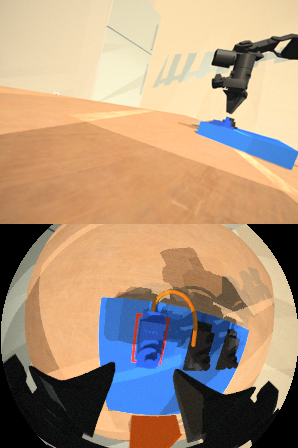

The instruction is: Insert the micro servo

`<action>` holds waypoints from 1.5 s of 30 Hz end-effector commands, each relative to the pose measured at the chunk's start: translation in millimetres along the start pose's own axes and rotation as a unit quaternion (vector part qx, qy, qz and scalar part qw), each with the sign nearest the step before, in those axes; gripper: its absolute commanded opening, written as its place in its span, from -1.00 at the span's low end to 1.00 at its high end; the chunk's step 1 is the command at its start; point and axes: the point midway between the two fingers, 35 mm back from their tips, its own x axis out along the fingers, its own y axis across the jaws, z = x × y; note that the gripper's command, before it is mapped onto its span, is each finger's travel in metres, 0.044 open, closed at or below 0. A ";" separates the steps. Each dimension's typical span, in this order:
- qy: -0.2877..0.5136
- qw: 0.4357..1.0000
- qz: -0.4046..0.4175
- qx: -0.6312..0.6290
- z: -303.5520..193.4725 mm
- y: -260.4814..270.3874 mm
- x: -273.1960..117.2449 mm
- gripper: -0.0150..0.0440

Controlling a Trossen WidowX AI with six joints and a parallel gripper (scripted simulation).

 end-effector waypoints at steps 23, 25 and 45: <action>-0.003 1.000 0.000 -0.005 -81.4 -2.8 -95.1 1.00; -0.003 1.000 0.000 -0.005 -81.4 -2.8 -95.1 1.00; -0.003 1.000 0.000 -0.005 -81.4 -2.8 -95.1 1.00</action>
